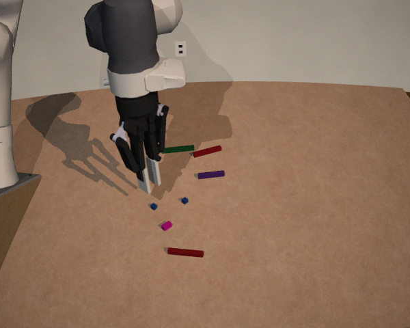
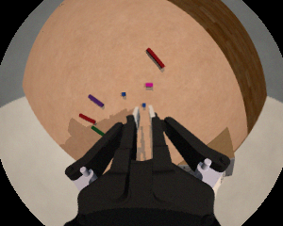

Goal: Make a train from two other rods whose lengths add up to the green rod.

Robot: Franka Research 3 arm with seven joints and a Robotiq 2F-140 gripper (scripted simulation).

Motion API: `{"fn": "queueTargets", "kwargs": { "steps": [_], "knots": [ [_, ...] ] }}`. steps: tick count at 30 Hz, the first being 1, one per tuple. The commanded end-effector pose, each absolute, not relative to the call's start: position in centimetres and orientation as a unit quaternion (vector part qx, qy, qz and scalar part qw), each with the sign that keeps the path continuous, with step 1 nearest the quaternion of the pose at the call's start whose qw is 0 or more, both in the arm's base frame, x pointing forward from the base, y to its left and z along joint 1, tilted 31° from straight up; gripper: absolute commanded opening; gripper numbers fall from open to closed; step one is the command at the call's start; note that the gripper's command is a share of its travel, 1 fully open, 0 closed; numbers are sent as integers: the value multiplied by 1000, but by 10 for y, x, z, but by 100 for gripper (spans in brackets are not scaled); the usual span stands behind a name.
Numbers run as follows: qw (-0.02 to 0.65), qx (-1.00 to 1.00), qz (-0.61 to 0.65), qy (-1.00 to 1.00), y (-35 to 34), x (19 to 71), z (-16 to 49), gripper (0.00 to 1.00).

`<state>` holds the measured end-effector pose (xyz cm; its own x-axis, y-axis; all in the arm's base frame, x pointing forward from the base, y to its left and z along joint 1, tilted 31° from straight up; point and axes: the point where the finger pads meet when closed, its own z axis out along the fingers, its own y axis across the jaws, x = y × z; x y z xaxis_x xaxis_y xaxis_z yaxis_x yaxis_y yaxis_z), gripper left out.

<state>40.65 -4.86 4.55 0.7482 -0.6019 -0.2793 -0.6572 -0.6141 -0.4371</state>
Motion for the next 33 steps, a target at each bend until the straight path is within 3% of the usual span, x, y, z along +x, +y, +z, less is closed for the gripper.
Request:
{"fn": "queueTargets", "kwargs": {
  "steps": [1, 33],
  "knots": [
    [266, -897, 53, 348, -46, 406, 44, 15],
    [266, -897, 53, 348, -26, 410, 10, 15]
  ]
}}
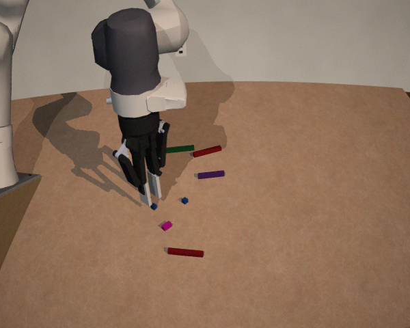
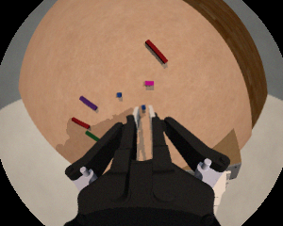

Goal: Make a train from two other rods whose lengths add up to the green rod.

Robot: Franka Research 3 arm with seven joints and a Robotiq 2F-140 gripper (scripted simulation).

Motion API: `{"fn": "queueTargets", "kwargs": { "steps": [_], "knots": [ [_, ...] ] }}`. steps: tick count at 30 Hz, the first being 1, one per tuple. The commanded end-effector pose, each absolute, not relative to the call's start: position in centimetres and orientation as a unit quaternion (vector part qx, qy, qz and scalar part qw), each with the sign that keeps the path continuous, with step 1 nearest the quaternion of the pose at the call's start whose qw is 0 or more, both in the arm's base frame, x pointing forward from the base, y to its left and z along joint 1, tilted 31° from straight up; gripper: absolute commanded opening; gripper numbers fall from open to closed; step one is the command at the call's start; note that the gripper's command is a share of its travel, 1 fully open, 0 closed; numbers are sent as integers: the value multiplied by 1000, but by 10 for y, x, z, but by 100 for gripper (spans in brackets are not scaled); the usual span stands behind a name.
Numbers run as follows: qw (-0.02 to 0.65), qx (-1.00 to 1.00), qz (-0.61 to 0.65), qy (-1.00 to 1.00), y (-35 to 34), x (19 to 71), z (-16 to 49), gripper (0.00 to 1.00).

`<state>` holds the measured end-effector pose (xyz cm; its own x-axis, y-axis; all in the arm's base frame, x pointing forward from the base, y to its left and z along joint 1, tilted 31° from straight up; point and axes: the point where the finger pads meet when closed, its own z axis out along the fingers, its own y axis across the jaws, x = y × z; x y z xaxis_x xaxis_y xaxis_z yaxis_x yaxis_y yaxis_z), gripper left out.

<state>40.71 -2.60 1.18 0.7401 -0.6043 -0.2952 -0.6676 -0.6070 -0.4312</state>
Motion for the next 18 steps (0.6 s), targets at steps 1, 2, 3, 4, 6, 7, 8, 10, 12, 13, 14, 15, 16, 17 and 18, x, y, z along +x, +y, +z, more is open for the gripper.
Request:
{"fn": "queueTargets", "kwargs": {
  "steps": [1, 2, 3, 4, 6, 7, 8, 10, 12, 13, 14, 15, 16, 17, 18],
  "knots": [
    [266, -897, 53, 348, -26, 410, 9, 15],
    [266, -897, 53, 348, -25, 410, 8, 15],
    [266, -897, 53, 348, -25, 410, 7, 15],
    [266, -897, 53, 348, -24, 410, 6, 15],
    [266, -897, 53, 348, -23, 410, 5, 15],
    [266, -897, 53, 348, -23, 411, 4, 15],
    [266, -897, 53, 348, -23, 411, 4, 15],
    [266, -897, 53, 348, -22, 411, 3, 15],
    [266, -897, 53, 348, -22, 411, 2, 15],
    [266, -897, 53, 348, -22, 411, 2, 15],
    [266, -897, 53, 348, -22, 411, 2, 15],
    [266, -897, 53, 348, -22, 411, 2, 15],
    [266, -897, 53, 348, -22, 411, 2, 15],
    [266, -897, 53, 348, -22, 411, 2, 15],
    [266, -897, 53, 348, -22, 411, 2, 15]
  ]
}}
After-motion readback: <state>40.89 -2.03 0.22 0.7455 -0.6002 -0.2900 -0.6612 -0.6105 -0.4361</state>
